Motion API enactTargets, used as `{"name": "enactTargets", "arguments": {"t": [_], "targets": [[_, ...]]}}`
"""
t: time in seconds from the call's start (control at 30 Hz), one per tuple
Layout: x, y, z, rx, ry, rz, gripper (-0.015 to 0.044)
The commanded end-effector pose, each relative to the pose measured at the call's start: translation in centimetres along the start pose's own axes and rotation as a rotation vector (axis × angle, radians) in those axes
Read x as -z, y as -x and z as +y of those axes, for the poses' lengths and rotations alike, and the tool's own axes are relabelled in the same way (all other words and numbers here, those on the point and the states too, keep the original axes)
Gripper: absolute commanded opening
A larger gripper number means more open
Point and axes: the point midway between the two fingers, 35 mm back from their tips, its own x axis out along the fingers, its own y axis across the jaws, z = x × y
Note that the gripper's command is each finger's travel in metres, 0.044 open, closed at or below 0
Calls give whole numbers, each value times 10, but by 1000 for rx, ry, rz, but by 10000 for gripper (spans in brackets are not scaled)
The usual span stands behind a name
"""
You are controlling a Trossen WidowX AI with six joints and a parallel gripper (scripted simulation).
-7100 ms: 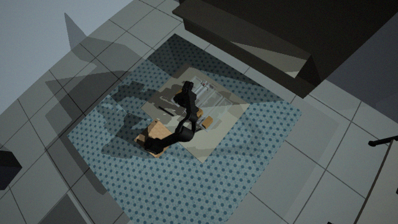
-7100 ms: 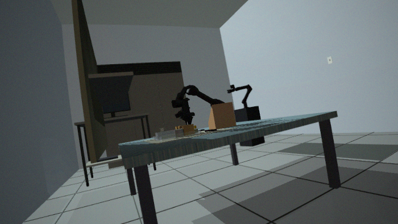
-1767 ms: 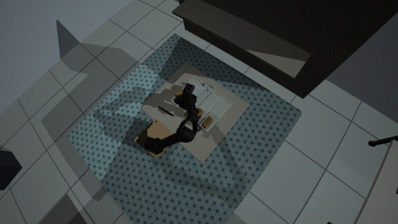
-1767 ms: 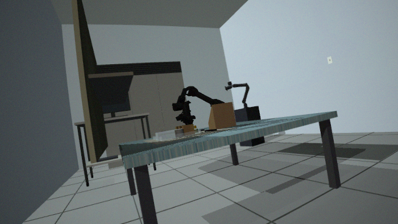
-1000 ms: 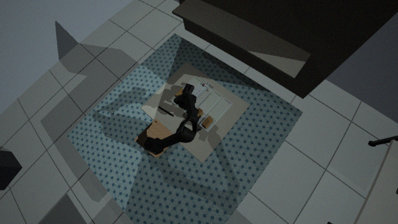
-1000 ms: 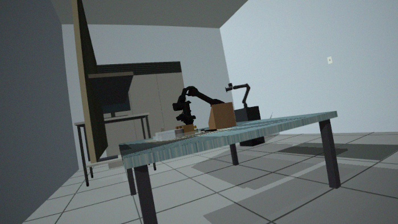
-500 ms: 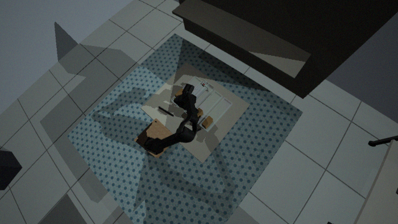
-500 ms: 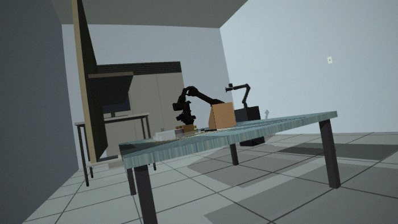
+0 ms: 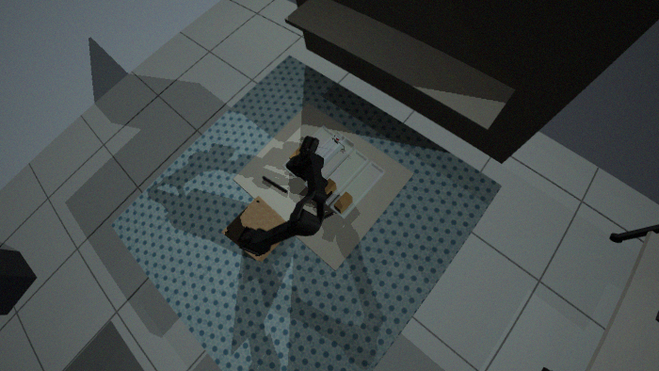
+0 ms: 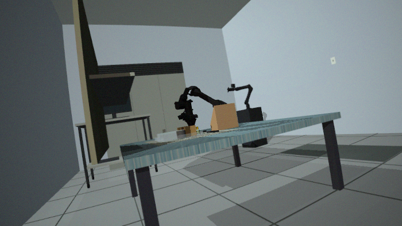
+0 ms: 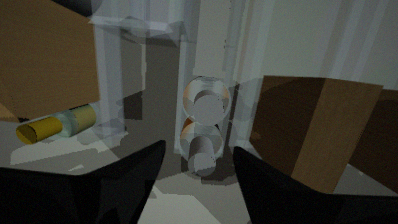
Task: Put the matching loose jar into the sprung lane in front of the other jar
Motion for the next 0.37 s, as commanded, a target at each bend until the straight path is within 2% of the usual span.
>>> {"name": "enactTargets", "arguments": {"t": [0.0, 0.33], "targets": [[-1, 4, -1, -6, -13, -6, 271], [28, 5, 1, -7, -12, -6, 271]]}}
